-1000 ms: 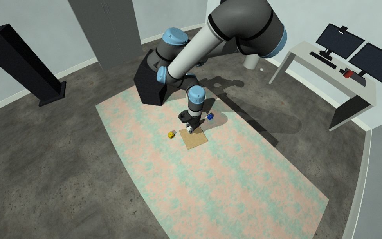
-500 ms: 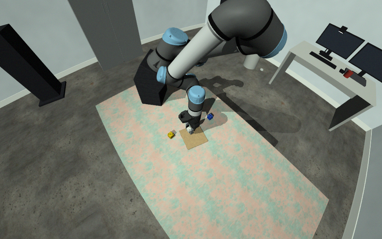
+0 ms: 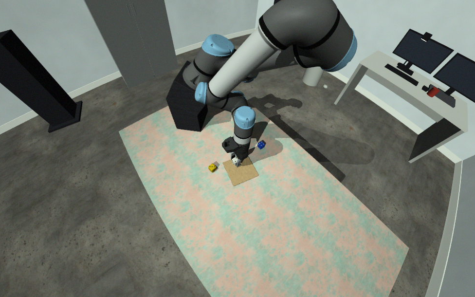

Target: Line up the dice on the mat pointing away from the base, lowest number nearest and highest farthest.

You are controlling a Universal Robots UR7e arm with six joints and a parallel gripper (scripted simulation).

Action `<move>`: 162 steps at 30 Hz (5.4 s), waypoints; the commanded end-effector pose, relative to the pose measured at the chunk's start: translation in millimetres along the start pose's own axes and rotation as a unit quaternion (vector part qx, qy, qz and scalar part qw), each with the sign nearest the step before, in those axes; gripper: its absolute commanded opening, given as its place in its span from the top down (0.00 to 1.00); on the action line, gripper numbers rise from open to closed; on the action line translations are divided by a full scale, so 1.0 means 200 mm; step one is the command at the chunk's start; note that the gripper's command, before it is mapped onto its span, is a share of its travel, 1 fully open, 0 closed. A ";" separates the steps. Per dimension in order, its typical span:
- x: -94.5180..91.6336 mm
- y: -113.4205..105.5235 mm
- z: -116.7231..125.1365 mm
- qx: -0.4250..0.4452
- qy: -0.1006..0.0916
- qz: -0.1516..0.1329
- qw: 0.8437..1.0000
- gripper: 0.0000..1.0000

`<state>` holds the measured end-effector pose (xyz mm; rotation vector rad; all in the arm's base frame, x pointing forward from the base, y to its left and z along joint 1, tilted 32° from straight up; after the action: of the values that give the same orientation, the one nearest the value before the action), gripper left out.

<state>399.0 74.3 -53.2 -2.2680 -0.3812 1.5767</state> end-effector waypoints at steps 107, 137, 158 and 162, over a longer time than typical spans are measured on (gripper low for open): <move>-0.43 0.29 0.02 0.298 -0.001 0.003 0.955 0.00; -0.41 0.61 0.10 0.641 0.001 0.000 0.768 0.00; -0.41 0.61 0.10 0.641 0.001 0.000 0.768 0.13; -0.41 0.61 0.10 0.641 0.001 0.000 0.768 0.13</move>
<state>353.9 -66.9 -42.4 -1.1413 0.5757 1.1674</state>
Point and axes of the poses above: the point where the finger pads meet when closed, its own x axis out along the fingers, its own z axis across the jaws, y = z × x, the point moved 6 cm from there along -x, back along the fingers, and after that the axes turned 6 degrees about x, right-handed, at the moved point
